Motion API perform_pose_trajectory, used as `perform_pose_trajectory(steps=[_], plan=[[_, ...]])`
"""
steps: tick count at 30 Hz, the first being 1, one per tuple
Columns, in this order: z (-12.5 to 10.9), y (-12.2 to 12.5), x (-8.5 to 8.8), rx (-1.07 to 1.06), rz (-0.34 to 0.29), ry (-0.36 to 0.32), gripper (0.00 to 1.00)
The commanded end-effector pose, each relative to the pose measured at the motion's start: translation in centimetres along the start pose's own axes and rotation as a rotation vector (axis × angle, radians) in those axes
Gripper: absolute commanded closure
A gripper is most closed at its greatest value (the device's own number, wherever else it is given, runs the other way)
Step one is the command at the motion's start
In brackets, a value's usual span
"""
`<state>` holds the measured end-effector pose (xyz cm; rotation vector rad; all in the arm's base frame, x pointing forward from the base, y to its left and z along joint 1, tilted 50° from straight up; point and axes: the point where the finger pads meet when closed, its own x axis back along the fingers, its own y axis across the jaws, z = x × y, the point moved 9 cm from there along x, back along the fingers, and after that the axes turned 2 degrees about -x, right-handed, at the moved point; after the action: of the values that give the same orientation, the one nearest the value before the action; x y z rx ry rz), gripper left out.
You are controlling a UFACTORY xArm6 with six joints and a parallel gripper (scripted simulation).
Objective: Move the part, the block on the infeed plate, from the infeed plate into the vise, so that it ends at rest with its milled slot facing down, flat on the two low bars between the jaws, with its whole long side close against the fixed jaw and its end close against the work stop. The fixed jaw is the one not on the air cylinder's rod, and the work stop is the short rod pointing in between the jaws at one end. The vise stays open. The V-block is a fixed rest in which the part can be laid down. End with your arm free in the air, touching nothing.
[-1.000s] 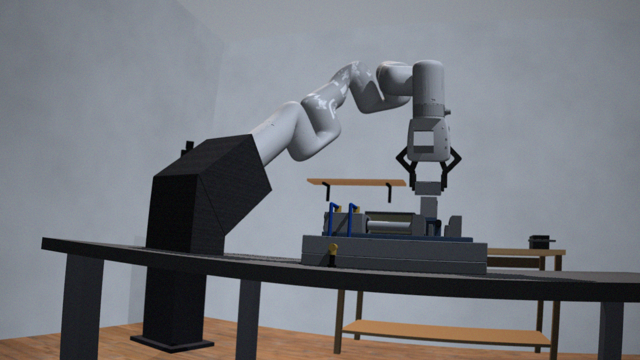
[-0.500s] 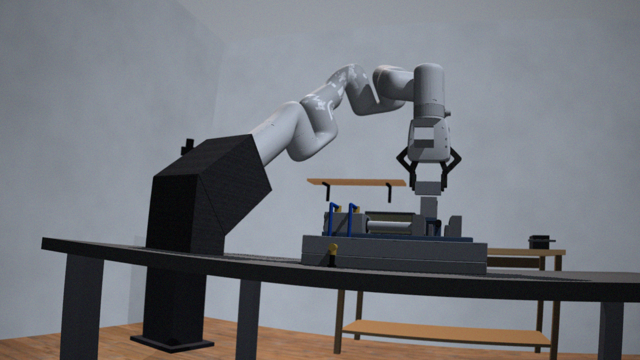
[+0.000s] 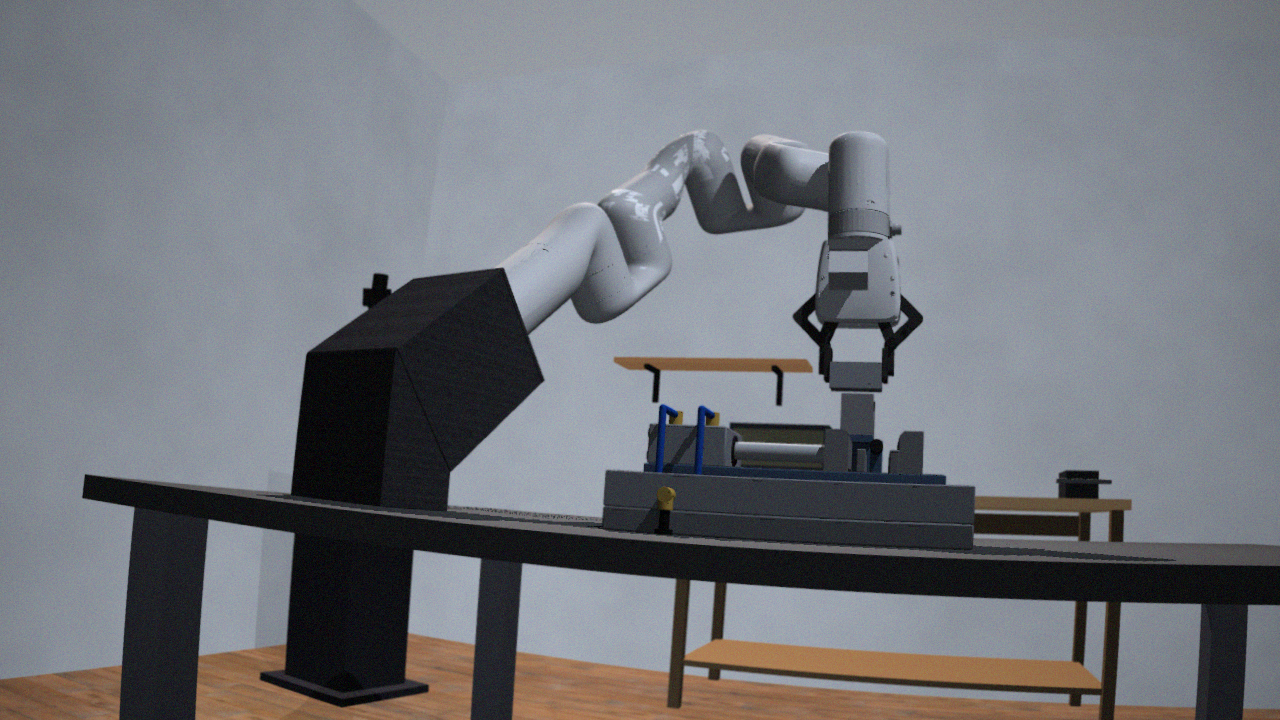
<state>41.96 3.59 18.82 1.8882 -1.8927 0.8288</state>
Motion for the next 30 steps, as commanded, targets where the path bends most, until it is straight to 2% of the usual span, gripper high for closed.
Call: perform_pose_trajectory(steps=[1,30], plan=[[-0.19,-0.07,0.1,0.001,0.003,0.019,1.0],[-0.29,-0.07,0.11,0.001,0.004,0.029,1.0]])
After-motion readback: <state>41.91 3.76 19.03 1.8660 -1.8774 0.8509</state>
